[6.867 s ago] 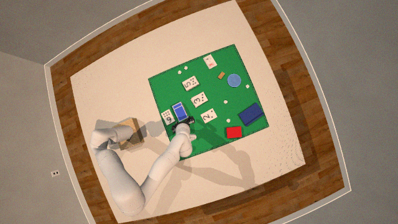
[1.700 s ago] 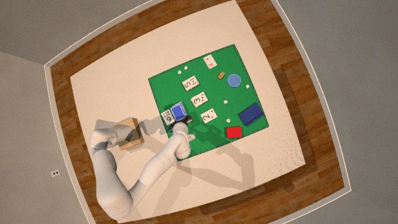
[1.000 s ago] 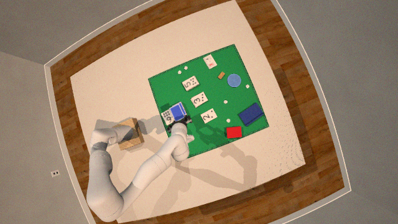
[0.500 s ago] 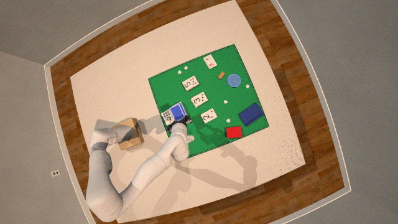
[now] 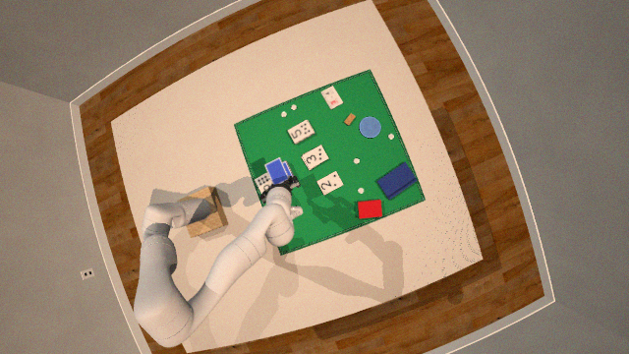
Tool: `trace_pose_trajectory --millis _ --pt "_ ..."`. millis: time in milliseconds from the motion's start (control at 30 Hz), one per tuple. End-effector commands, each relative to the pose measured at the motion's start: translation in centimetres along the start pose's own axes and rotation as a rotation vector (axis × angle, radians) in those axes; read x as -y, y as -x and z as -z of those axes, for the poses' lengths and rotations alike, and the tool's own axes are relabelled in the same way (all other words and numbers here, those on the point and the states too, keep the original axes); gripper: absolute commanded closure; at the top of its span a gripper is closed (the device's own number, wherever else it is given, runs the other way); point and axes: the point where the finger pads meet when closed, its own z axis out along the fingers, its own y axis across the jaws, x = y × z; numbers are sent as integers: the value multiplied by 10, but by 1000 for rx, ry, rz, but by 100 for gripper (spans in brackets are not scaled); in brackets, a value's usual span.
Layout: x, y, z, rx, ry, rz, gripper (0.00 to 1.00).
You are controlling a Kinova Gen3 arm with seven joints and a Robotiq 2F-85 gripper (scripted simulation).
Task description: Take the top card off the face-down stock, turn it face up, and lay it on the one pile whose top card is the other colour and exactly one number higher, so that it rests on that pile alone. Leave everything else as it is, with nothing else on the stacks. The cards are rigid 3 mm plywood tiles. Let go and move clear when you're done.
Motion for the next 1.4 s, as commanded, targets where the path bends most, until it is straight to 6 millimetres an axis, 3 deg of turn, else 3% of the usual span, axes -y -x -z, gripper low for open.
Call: trace_pose_trajectory --millis 0,433,700,933,1367 --pt "-1 12 -4 -2 3 11 29" --pt "-5 84 -33 -2 3 11 29" --pt "-7 106 -42 -2 3 11 29" --pt "-7 117 -47 -2 3 11 29" --pt "-8 117 -49 -2 3 11 29"
